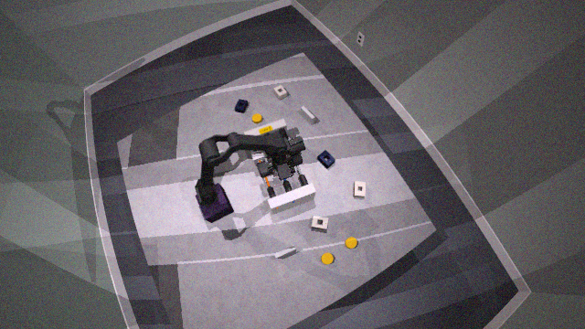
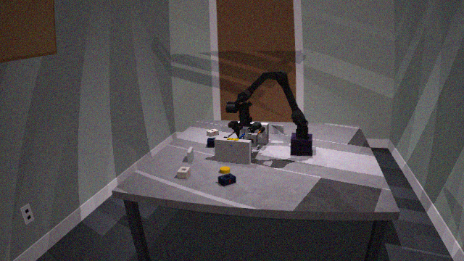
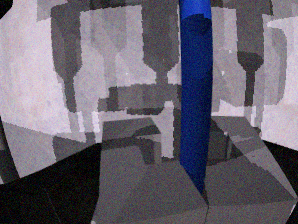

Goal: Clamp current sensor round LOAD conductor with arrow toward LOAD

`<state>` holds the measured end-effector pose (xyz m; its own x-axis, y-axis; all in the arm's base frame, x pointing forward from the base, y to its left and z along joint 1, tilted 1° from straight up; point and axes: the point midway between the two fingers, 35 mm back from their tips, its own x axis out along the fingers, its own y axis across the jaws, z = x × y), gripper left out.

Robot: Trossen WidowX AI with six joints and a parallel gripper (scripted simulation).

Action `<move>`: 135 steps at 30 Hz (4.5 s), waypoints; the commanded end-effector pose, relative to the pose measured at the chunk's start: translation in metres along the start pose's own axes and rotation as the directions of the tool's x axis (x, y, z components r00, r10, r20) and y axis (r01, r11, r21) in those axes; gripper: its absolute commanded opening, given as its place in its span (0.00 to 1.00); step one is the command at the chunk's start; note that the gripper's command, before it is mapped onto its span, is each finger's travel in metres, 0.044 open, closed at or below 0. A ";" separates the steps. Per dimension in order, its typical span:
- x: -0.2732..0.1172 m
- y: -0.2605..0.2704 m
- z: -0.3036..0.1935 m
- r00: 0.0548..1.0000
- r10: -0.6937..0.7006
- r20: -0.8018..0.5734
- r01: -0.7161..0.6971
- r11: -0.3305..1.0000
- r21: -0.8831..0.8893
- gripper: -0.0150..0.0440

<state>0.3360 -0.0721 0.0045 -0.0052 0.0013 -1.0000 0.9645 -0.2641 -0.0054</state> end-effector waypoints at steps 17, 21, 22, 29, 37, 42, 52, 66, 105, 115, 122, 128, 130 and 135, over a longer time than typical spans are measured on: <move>-0.005 0.000 0.000 1.000 0.004 -0.001 -0.004 1.000 0.000 0.25; -0.011 0.000 0.000 1.000 0.009 -0.002 -0.009 1.000 0.001 0.25; -0.013 0.000 0.000 1.000 0.011 -0.002 -0.011 1.000 0.001 0.25; -0.015 0.000 0.000 1.000 0.013 -0.002 -0.013 1.000 0.001 0.25; -0.015 0.000 0.000 1.000 0.013 -0.002 -0.013 1.000 0.001 0.25; -0.015 0.000 0.000 1.000 0.013 -0.002 -0.013 1.000 0.001 0.25; -0.015 0.000 0.000 1.000 0.013 -0.002 -0.013 1.000 0.001 0.25; -0.015 0.000 0.000 1.000 0.013 -0.002 -0.013 1.000 0.001 0.25; -0.015 0.000 0.000 1.000 0.013 -0.002 -0.013 1.000 0.001 0.25; -0.015 0.000 0.000 1.000 0.013 -0.002 -0.013 1.000 0.001 0.25; -0.015 0.000 0.000 1.000 0.013 -0.002 -0.013 1.000 0.001 0.25; -0.015 0.000 0.000 1.000 0.013 -0.002 -0.013 1.000 0.001 0.25; -0.015 0.000 0.000 1.000 0.013 -0.002 -0.013 1.000 0.001 0.25; -0.015 0.000 0.000 1.000 0.013 -0.002 -0.013 1.000 0.001 0.25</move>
<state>0.3352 -0.0720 0.0110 -0.0051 0.0022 -1.0000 0.9643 -0.2647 -0.0055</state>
